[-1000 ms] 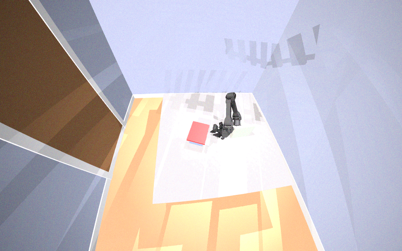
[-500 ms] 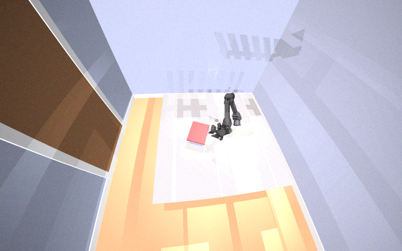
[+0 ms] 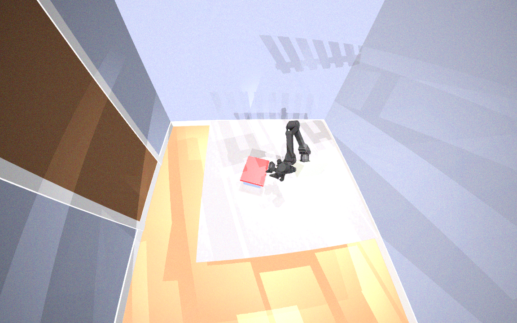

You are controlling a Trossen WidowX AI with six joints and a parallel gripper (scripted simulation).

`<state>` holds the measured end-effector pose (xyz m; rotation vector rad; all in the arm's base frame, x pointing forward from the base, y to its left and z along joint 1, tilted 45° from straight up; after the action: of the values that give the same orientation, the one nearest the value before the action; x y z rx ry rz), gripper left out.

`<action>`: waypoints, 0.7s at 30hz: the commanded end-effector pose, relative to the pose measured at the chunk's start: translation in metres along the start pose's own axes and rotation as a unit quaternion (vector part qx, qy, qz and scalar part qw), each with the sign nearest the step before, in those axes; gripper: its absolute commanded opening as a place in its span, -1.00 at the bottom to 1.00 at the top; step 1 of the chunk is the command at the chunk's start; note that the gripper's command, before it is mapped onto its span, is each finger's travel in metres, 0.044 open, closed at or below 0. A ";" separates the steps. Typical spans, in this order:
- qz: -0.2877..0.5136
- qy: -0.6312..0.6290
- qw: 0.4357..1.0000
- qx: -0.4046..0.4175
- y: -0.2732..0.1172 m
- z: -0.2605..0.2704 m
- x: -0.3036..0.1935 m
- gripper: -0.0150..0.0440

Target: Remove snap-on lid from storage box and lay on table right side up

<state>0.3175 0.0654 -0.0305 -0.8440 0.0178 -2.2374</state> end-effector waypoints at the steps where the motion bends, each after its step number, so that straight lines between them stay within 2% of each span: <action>1: 0.000 -0.009 1.000 -0.001 0.008 -0.003 0.001 0.31; 19: -0.007 -0.011 1.000 0.012 0.029 0.003 0.011 0.31; 21: -0.007 -0.011 1.000 0.012 0.029 0.003 0.011 0.26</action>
<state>0.3330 0.0406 -0.0271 -0.8379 -0.0181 -2.2450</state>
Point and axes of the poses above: the point midway between the two fingers, 35 mm back from their tips, its own y axis out along the fingers, its own z axis across the jaws, x = y × z, the point moved 2 cm from there along -y, back along the fingers, and after that the axes turned 3 degrees about y, right-handed, at the moved point
